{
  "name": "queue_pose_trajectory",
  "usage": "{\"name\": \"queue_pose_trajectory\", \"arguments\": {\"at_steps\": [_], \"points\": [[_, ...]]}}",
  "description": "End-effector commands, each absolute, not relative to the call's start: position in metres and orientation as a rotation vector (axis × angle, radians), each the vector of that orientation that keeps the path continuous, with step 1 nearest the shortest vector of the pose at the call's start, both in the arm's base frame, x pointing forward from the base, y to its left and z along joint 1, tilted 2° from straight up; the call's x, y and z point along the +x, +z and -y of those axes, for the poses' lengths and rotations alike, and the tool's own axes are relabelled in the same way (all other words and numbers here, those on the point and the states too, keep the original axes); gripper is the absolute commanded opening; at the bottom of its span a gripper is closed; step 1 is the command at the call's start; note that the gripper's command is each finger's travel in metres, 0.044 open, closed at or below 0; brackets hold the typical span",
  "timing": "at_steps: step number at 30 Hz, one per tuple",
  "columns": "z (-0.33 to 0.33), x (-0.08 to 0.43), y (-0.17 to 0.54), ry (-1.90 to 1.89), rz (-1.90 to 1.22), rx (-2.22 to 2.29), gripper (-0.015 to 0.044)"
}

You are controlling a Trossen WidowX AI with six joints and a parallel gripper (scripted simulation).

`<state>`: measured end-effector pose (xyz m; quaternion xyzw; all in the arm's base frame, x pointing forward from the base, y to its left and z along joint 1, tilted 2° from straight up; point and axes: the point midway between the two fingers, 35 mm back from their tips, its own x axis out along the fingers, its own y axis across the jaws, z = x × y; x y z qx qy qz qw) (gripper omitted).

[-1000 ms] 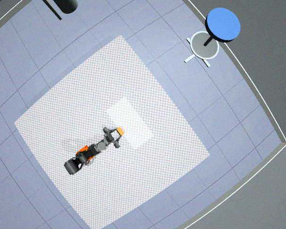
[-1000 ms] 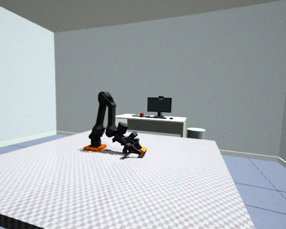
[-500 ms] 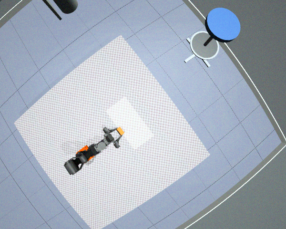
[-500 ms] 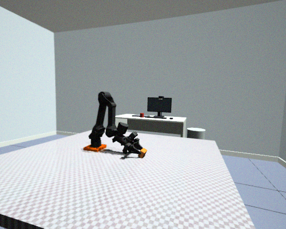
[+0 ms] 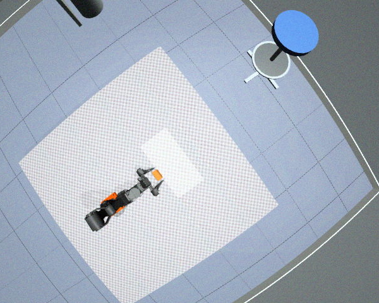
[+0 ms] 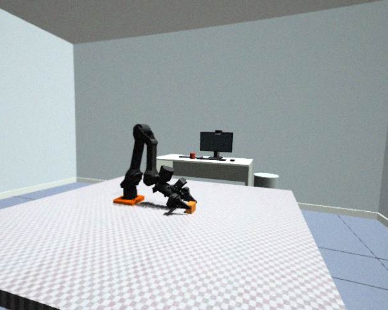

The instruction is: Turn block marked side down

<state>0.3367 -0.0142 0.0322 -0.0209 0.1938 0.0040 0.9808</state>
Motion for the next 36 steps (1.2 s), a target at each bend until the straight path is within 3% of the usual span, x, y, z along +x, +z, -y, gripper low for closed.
{"name": "queue_pose_trajectory", "arguments": {"at_steps": [1, 22, 30, 36], "points": [[0.014, 0.337, 0.032, 0.012, -0.39, -0.038, 0.044], [0.014, 0.338, 0.032, 0.011, -0.396, -0.038, 0.044], [0.014, 0.356, 0.044, 0.006, -0.652, -0.034, 0.044], [0.013, 0.336, 0.083, 0.002, -0.863, -0.038, 0.044]]}}
